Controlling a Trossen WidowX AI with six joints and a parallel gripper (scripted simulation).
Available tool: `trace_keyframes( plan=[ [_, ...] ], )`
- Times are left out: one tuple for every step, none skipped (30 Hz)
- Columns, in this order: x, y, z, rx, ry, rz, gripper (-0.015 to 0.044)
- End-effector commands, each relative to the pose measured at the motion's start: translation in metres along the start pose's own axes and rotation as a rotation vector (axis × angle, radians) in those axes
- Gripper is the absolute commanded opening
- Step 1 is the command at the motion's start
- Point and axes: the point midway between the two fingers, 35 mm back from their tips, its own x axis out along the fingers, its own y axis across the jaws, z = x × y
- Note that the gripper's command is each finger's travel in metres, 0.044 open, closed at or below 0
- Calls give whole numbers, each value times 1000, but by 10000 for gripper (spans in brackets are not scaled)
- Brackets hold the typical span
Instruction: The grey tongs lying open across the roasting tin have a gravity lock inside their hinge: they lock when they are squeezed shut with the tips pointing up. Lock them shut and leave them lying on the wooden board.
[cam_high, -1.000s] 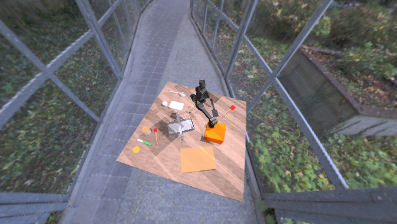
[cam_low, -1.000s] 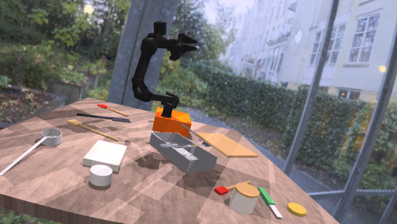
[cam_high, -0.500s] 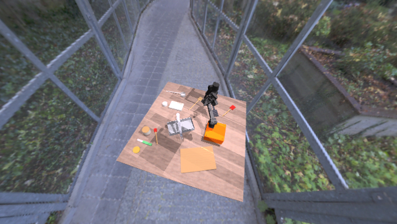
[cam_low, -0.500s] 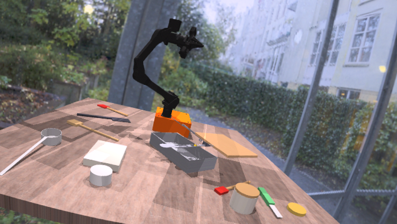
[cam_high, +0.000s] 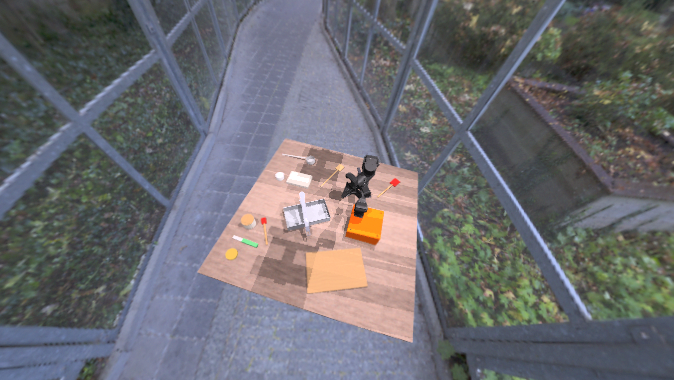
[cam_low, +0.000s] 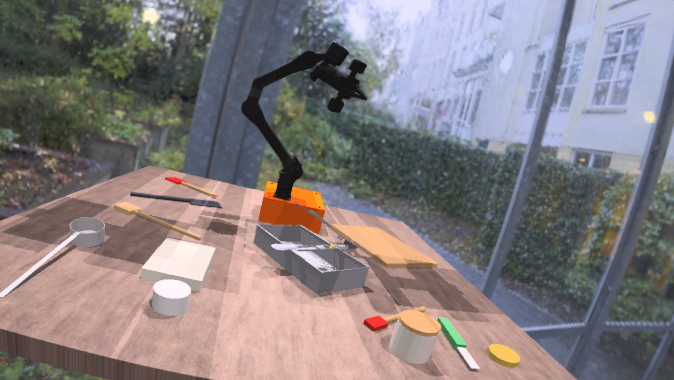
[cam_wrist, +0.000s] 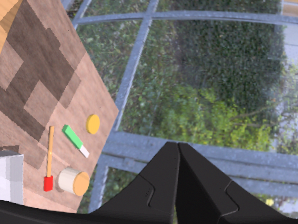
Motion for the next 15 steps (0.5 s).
trace_keyframes(
  plan=[
    [66,25,-8,464,213,148,-150],
    [73,28,-11,515,240,158,-150],
    [79,31,-14,570,266,168,-150],
    [85,34,-17,626,293,178,-150],
    [92,38,-20,679,324,186,-150],
    [98,41,-24,737,352,194,-150],
    [103,45,-28,786,381,201,-150],
    [109,49,-32,844,411,207,-150],
    [115,53,-36,902,441,212,-150],
    [120,57,-40,960,472,215,-150],
    [125,61,-46,1018,505,216,-150],
    [130,66,-51,1061,536,220,-150],
    [135,71,-56,1111,571,221,-150],
    [140,75,-62,1172,605,220,-150],
    [144,80,-67,1235,640,217,-150]
  ],
)
